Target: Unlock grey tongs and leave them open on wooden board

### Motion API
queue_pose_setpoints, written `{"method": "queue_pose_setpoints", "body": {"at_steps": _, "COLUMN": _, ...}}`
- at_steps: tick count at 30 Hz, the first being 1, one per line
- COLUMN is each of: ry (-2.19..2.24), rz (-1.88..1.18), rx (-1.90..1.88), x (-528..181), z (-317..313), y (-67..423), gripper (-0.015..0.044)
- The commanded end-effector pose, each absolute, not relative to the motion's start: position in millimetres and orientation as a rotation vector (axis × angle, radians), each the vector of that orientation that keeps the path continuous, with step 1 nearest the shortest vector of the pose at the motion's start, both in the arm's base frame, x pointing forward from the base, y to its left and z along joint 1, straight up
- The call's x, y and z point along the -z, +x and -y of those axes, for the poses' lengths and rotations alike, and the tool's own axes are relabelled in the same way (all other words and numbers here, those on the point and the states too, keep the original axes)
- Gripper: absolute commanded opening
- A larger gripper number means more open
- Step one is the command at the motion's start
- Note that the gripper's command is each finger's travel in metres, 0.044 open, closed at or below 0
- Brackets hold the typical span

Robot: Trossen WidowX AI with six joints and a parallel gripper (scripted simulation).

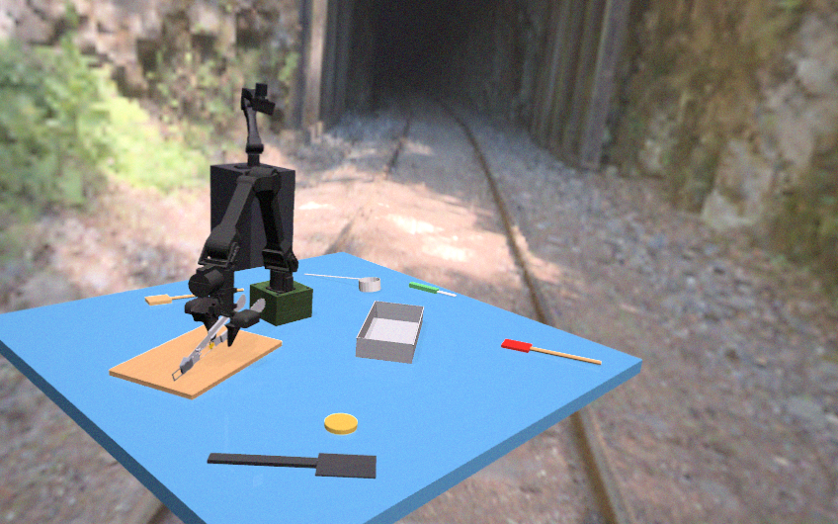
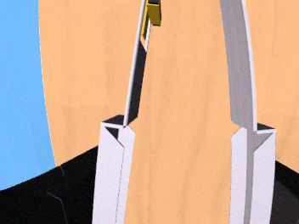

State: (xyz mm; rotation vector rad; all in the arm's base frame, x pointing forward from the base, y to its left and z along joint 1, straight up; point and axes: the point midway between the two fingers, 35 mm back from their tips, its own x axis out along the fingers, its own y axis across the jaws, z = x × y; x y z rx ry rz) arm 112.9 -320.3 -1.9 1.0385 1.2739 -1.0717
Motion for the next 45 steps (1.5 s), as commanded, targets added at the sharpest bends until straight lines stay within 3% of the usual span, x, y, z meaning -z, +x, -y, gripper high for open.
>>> {"method": "queue_pose_setpoints", "body": {"at_steps": 1, "ry": 1.038, "rz": -1.273, "rx": 1.072, "x": 1, "z": 320, "y": 113, "gripper": 0.0323}}
{"method": "queue_pose_setpoints", "body": {"at_steps": 6, "ry": 1.038, "rz": -1.273, "rx": 1.072, "x": 1, "z": 320, "y": 113, "gripper": 0.044}}
{"method": "queue_pose_setpoints", "body": {"at_steps": 12, "ry": 1.032, "rz": -1.259, "rx": 1.074, "x": -13, "z": 331, "y": 99, "gripper": 0.044}}
{"method": "queue_pose_setpoints", "body": {"at_steps": 23, "ry": 1.029, "rz": -1.281, "rx": 1.077, "x": -110, "z": 349, "y": -34, "gripper": 0.044}}
{"method": "queue_pose_setpoints", "body": {"at_steps": 35, "ry": 1.039, "rz": -1.267, "rx": 1.1, "x": -158, "z": 345, "y": -34, "gripper": 0.044}}
{"method": "queue_pose_setpoints", "body": {"at_steps": 45, "ry": 1.039, "rz": -1.267, "rx": 1.1, "x": -158, "z": 345, "y": -34, "gripper": 0.044}}
